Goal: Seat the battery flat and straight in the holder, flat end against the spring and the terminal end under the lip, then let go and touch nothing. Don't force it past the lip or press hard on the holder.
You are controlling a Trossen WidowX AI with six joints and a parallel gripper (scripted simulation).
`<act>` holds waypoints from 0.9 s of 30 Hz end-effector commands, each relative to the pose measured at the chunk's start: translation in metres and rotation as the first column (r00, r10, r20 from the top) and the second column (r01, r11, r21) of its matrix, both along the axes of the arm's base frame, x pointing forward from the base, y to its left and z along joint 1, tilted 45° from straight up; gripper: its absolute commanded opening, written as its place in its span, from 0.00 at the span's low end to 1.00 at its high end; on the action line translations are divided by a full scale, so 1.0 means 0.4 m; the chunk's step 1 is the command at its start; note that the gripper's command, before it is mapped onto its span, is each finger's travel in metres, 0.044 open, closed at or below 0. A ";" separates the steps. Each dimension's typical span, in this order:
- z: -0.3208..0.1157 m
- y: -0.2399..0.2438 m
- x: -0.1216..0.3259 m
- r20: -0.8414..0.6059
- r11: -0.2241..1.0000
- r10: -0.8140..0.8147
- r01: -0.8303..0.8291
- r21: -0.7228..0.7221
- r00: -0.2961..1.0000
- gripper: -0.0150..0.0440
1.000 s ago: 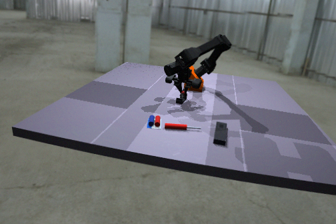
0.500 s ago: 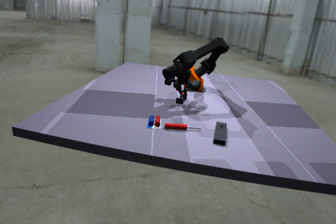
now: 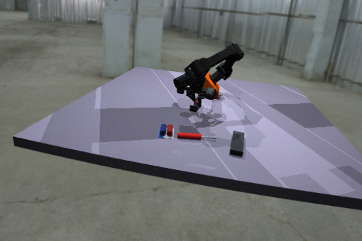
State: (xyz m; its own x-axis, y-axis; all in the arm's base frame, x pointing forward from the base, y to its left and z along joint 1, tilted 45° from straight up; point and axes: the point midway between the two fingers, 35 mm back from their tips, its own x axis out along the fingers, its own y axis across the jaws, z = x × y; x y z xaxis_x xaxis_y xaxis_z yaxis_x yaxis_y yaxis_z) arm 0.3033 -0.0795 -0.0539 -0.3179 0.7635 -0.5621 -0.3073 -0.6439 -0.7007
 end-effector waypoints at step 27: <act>-0.013 -0.010 0.046 0.008 1.000 0.009 -0.009 -0.017 1.000 0.37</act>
State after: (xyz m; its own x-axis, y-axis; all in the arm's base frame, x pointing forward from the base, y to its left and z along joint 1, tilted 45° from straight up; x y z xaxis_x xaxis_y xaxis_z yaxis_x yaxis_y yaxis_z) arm 0.3165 -0.0816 -0.0585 -0.3329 0.7514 -0.5698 -0.2937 -0.6568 -0.6945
